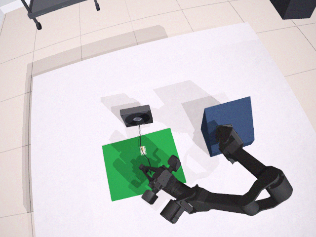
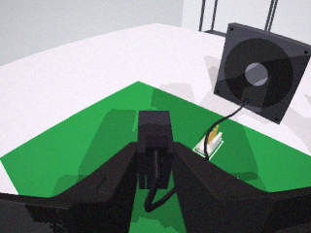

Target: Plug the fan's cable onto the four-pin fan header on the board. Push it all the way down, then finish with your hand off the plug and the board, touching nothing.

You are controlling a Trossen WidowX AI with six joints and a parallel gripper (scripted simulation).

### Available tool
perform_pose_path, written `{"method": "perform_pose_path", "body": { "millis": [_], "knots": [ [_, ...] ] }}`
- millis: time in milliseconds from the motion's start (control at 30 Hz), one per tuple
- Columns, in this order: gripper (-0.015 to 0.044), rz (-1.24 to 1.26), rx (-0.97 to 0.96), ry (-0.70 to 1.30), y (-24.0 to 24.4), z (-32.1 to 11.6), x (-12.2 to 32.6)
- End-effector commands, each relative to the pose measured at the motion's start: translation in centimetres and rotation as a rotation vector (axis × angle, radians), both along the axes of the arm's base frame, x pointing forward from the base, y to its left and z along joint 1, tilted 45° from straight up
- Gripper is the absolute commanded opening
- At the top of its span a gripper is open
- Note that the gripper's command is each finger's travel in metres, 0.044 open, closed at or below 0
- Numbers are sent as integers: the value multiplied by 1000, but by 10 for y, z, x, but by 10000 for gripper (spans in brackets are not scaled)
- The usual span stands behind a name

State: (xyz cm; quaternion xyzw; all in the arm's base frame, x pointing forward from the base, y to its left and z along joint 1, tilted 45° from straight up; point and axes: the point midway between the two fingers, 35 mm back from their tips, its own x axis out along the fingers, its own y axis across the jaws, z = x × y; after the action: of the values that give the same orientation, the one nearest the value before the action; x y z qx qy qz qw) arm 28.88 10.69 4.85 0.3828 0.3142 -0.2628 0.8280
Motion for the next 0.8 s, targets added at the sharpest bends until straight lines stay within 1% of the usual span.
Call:
{"method": "perform_pose_path", "body": {
  "millis": [0, 767],
  "knots": [
    [0, -8, -2, -5, 2, -3, 0],
    [0, -8, -1, -5, 17, -18, -3]
  ]
}}
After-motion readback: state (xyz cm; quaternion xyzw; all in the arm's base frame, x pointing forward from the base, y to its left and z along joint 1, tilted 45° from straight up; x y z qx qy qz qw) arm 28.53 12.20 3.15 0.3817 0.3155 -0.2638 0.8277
